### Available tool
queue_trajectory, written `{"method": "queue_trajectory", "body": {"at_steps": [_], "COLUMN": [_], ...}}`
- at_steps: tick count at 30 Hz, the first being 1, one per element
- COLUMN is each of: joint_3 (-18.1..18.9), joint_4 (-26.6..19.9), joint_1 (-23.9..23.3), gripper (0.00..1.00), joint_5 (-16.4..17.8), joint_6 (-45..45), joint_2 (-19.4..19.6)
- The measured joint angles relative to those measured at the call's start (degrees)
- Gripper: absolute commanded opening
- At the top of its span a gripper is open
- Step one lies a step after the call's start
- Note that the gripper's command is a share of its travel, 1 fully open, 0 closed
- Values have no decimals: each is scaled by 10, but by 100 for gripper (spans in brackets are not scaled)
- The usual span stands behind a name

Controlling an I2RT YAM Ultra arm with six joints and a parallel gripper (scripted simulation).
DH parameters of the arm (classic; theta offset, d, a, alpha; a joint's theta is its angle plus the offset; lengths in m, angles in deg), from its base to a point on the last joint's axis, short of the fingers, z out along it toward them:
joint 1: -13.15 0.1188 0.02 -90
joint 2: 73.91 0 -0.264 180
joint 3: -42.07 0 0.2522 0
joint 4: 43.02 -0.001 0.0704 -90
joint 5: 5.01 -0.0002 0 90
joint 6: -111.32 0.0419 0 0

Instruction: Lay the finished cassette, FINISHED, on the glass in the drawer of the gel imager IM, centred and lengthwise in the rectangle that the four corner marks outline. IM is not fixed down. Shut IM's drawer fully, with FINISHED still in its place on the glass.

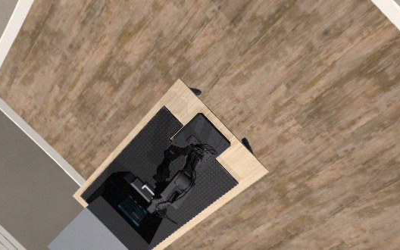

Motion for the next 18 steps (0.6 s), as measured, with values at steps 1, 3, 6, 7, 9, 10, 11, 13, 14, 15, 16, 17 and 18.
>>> {"method": "queue_trajectory", "body": {"at_steps": [1, 3, 6, 7, 9, 10, 11, 13, 14, 15, 16, 17, 18], "joint_3": [0, -1, 0, 0, 0, 0, 1, 10, 16, 23, 27, 30, 36], "joint_4": [-11, -38, -77, -90, -115, -127, -141, -167, -179, -187, -192, -199, -208], "joint_1": [0, 0, 0, -1, -4, -6, -9, -14, -17, -21, -24, -26, -28], "gripper": [35, 35, 35, 35, 35, 35, 35, 35, 35, 35, 35, 35, 35], "joint_5": [1, 4, 12, 15, 22, 26, 30, 39, 44, 48, 51, 54, 59], "joint_6": [14, 44, 92, 109, 141, 157, 172, 203, 217, 230, 240, 250, 260], "joint_2": [0, -2, -13, -18, -27, -31, -32, -26, -20, -14, -9, -5, 0]}}
